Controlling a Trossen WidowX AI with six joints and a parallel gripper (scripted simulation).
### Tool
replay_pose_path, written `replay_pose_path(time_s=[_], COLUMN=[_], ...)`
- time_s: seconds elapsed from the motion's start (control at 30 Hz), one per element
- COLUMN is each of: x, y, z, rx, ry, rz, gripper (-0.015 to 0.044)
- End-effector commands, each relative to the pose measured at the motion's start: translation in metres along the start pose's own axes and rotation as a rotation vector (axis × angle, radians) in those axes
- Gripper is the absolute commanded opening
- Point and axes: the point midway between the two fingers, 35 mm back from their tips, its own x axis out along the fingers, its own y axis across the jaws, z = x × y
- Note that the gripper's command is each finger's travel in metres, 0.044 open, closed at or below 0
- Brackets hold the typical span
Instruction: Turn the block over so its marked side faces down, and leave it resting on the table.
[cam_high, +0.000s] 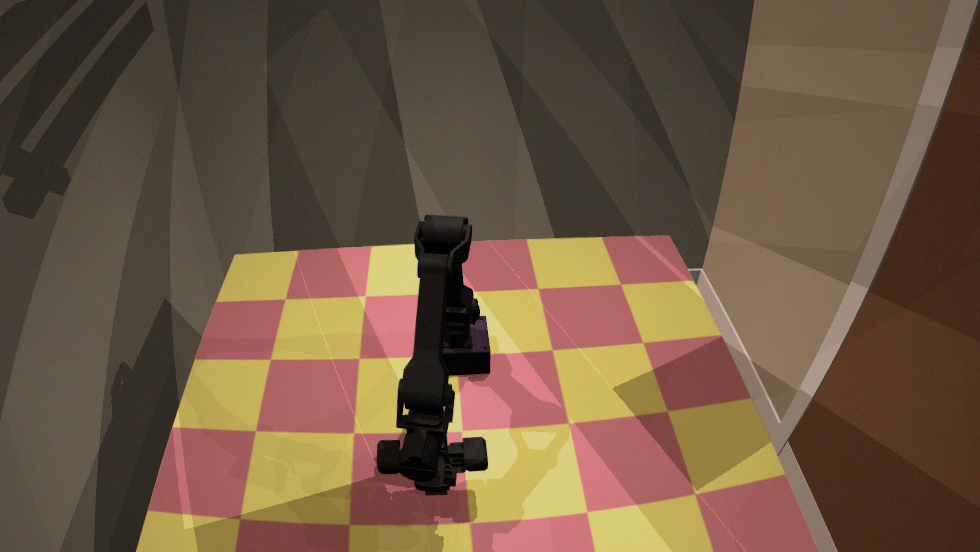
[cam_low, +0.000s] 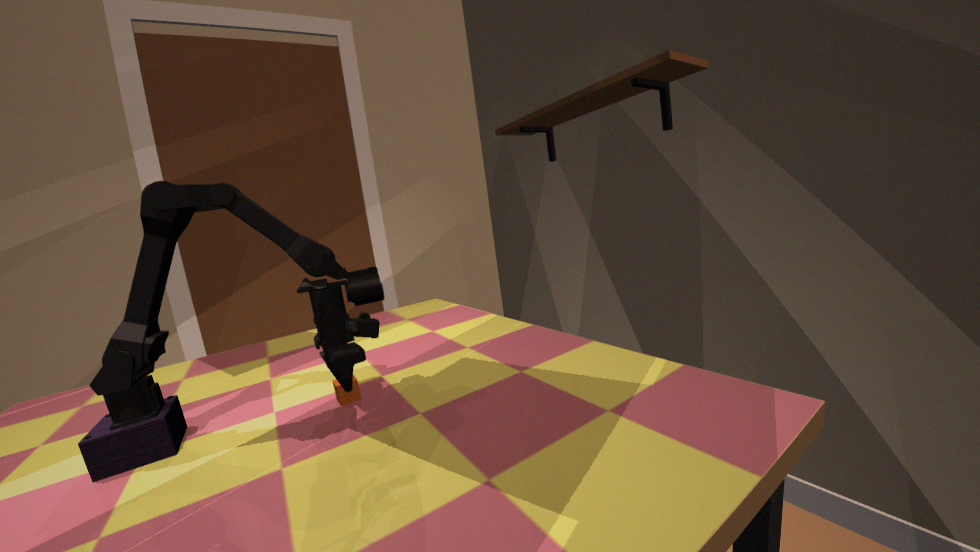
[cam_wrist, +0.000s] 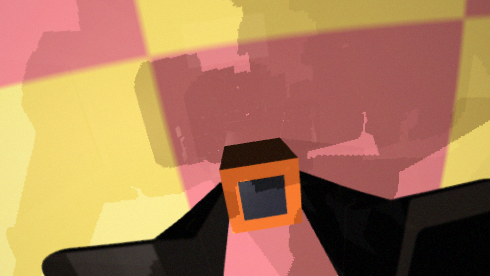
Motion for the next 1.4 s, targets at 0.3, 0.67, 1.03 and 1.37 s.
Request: replay_pose_path(time_s=[0.3,0.67,1.03,1.37], x=[0.001,-0.029,-0.022,-0.019], y=[0.000,0.000,-0.001,-0.001], z=[0.000,0.000,0.001,0.000], rx=[0.003,0.003,0.005,-0.003], ry=[0.001,-0.002,-0.167,-0.323], rz=[-0.002,-0.002,0.000,-0.003], gripper=[0.0071,0.0000,0.0000,0.0000])
